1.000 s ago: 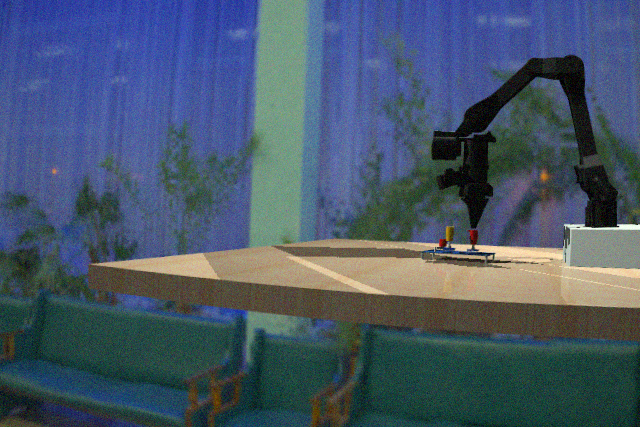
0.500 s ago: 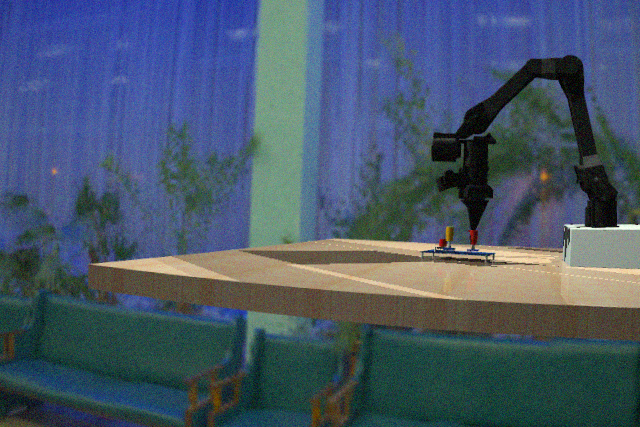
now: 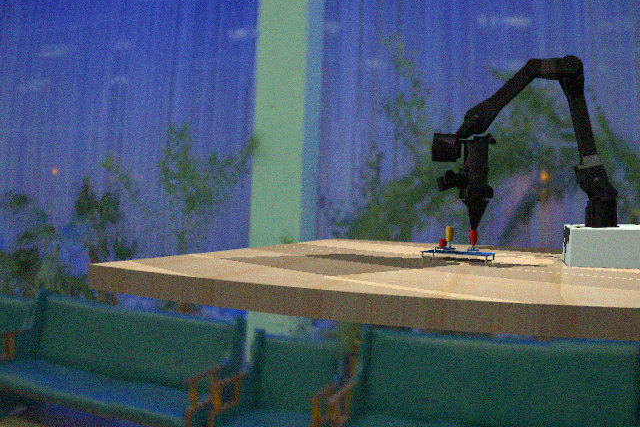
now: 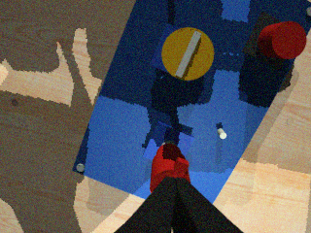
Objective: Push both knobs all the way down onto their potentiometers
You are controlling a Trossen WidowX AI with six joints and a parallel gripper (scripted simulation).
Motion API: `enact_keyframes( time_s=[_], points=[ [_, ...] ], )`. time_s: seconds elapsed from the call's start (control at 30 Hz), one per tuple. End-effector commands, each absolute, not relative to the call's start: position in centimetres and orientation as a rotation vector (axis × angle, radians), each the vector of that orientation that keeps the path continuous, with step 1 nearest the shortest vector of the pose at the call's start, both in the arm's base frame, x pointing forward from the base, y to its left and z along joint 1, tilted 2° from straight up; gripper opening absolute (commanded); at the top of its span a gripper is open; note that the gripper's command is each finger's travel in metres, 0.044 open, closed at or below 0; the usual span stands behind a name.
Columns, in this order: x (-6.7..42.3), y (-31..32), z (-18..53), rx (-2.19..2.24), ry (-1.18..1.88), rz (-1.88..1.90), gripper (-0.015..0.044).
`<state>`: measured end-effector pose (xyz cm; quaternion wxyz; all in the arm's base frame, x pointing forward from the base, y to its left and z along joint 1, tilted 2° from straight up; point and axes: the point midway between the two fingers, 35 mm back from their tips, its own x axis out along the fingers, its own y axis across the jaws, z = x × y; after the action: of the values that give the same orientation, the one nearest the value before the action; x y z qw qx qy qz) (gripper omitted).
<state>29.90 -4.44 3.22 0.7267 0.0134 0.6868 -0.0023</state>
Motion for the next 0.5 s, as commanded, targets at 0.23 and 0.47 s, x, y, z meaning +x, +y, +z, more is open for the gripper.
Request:
enact_keyframes(
  time_s=[0.23,0.47],
  points=[
    [29.83,-4.33,2.97,0.035,1.516,0.000,0.0000],
    [29.83,-4.33,2.97,0.035,1.516,0.000,0.0000]
  ],
)
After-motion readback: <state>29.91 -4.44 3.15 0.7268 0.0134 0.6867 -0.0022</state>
